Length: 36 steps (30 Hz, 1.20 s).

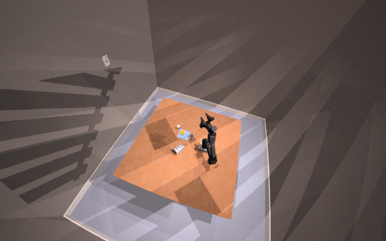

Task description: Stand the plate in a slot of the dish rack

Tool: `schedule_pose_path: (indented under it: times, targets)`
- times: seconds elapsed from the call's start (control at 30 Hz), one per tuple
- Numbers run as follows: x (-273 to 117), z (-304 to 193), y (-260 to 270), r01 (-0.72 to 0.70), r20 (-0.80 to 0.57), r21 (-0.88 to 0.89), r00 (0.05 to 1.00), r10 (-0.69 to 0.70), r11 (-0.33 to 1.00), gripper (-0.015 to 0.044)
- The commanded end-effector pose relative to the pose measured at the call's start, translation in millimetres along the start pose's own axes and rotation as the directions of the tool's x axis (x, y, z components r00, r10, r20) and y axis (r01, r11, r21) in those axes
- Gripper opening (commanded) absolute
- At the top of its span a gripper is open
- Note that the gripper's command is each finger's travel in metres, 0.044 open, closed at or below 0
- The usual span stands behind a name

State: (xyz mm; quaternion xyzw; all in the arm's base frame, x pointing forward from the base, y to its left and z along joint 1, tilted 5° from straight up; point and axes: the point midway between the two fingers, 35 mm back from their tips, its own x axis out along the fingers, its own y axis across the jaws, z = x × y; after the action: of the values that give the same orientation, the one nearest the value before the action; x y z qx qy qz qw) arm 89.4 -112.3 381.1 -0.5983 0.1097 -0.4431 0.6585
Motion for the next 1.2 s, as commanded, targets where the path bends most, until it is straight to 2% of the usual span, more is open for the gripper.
schedule_pose_path:
  times: [0.0, 0.3, 0.6, 0.87, 1.17]
  targets:
    - [0.6, -0.3, 0.5, -0.004, -0.001, 0.004, 1.0, 0.004, 1.0, 0.04]
    - [29.9, -12.6, 29.1, -0.193, -0.033, 0.188, 0.979, 0.202, 0.963, 0.04]
    - [61.2, -19.5, 69.0, -0.387, -0.05, 0.367, 0.9, 0.433, 0.846, 0.04]
    - [83.4, -19.1, 114.7, -0.529, -0.054, 0.495, 0.773, 0.632, 0.689, 0.04]
    - [97.7, -10.9, 174.1, -0.635, -0.058, 0.602, 0.57, 0.82, 0.484, 0.04]
